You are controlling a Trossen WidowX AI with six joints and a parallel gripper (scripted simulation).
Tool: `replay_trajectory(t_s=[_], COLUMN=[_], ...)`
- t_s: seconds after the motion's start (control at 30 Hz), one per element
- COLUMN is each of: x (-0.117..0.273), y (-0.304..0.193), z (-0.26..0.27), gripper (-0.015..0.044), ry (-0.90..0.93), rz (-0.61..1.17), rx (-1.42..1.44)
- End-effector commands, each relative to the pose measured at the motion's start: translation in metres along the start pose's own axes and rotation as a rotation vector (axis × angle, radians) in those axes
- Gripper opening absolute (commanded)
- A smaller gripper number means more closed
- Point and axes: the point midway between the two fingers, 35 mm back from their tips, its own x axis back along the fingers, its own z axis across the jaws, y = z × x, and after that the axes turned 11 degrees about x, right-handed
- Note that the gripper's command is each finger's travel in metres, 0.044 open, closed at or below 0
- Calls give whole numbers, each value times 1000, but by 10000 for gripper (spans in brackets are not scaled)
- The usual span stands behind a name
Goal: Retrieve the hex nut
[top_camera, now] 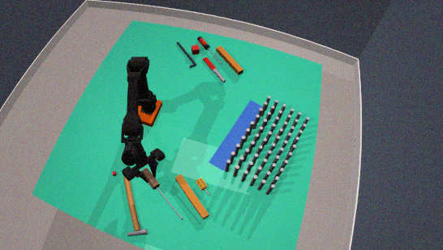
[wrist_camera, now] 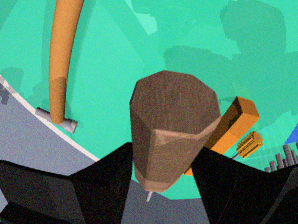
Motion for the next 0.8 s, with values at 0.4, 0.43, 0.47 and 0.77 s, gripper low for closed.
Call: replay_trajectory(t_s=[0.4, 0.43, 0.47, 0.77], x=[70, 69, 68, 60], y=[-35, -36, -37, -55], z=[8, 6, 3, -22], gripper=[0, 0, 0, 0], ry=[7, 5, 2, -26], rz=[17, 16, 14, 14], rx=[14, 23, 38, 228])
